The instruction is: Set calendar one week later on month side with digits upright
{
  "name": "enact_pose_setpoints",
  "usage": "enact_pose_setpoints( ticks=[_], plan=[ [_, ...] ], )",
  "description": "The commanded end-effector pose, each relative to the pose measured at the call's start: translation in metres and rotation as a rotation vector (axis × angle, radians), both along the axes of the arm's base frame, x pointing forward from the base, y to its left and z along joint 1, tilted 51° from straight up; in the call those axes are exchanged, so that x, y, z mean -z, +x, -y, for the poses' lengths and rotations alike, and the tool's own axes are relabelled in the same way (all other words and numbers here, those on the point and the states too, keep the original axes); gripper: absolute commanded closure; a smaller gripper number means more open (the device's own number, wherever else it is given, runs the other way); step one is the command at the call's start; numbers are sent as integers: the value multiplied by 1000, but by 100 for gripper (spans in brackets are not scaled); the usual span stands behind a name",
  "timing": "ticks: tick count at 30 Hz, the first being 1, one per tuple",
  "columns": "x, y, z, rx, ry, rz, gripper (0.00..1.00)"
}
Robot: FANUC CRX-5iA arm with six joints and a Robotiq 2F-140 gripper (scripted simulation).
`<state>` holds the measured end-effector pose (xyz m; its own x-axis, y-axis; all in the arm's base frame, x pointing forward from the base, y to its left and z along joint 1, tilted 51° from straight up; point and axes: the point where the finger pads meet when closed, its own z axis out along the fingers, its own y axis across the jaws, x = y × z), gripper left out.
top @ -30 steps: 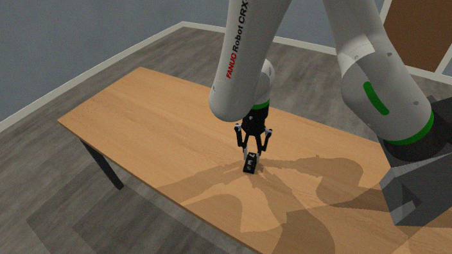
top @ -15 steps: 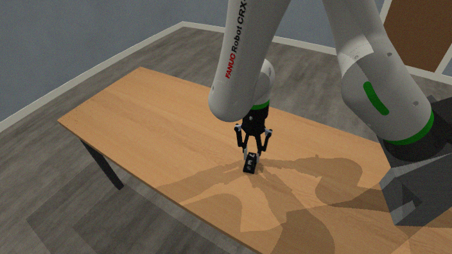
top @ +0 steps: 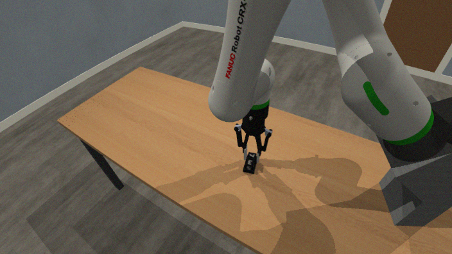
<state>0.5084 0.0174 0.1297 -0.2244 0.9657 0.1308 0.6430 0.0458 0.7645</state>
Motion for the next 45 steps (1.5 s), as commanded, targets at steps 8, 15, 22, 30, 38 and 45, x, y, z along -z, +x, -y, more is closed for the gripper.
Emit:
enact_pose_setpoints(
  ticks=[8, 15, 22, 30, 38, 45],
  plan=[
    [0, 0, 0, 0, 0, 0, 71],
    [0, 0, 0, 0, 0, 0, 83],
    [0, 0, 0, 0, 0, 0, 83],
    [0, 0, 0, 0, 0, 0, 83],
    [0, 0, 0, 0, 0, 0, 83],
    [-1, -1, 0, 0, 0, 0, 83]
  ],
)
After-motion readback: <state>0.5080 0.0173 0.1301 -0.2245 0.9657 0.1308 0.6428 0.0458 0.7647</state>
